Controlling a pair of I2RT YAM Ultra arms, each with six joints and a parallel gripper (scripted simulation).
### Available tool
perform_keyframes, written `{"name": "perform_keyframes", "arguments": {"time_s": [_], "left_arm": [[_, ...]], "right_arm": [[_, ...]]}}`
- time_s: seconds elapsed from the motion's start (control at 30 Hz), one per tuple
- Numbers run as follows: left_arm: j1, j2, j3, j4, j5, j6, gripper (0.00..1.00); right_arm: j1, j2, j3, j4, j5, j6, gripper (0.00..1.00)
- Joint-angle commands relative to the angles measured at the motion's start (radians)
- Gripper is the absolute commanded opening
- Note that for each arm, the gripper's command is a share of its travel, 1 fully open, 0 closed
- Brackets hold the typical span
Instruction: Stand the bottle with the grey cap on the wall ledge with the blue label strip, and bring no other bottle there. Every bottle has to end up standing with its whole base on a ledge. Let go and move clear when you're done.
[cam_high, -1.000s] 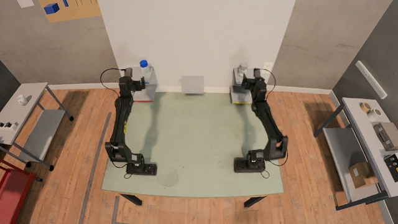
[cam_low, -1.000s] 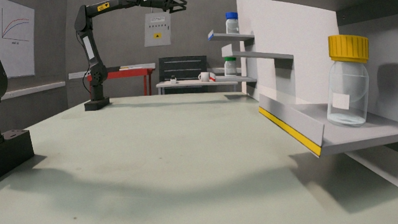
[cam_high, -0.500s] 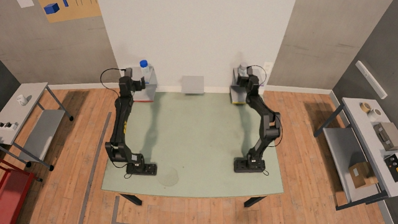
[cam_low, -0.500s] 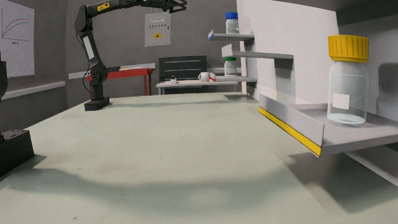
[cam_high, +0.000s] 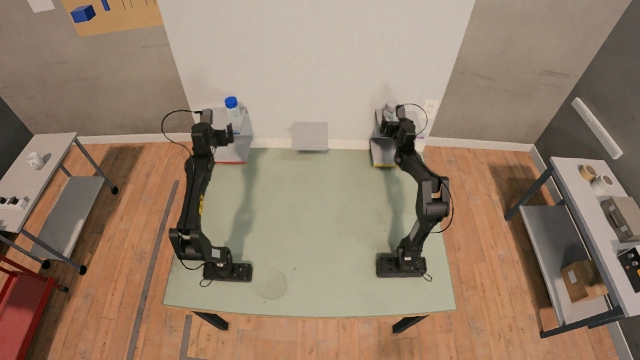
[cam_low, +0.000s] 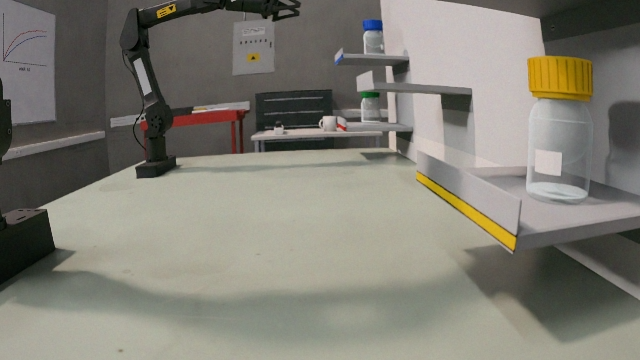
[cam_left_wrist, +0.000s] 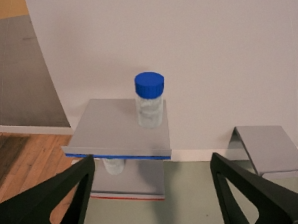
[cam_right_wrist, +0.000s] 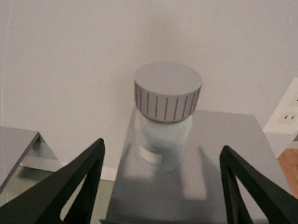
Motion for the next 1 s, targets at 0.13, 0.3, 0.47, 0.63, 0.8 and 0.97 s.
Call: {"name": "perform_keyframes", "arguments": {"time_s": [0.13, 0.3, 0.47, 0.63, 0.8, 0.97], "left_arm": [[0.002, -0.002, 0.023, -0.007, 0.002, -0.002, 1.0], [0.002, -0.002, 0.023, -0.007, 0.002, -0.002, 1.0], [0.002, -0.002, 0.023, -0.007, 0.002, -0.002, 1.0], [0.002, -0.002, 0.023, -0.007, 0.002, -0.002, 1.0], [0.002, -0.002, 0.023, -0.007, 0.002, -0.002, 1.0], [0.002, -0.002, 0.023, -0.007, 0.002, -0.002, 1.0]], "right_arm": [[-0.009, -0.014, 0.044, 0.024, -0.009, -0.007, 0.94], [-0.012, 0.008, 0.099, -0.03, -0.013, -0.007, 0.94], [-0.014, 0.034, 0.165, -0.069, -0.013, -0.006, 0.94], [-0.015, 0.065, 0.201, -0.074, -0.015, -0.006, 0.94], [-0.015, 0.081, 0.219, -0.074, -0.014, -0.006, 0.94], [-0.016, 0.106, 0.248, -0.068, -0.016, -0.007, 0.94]]}}
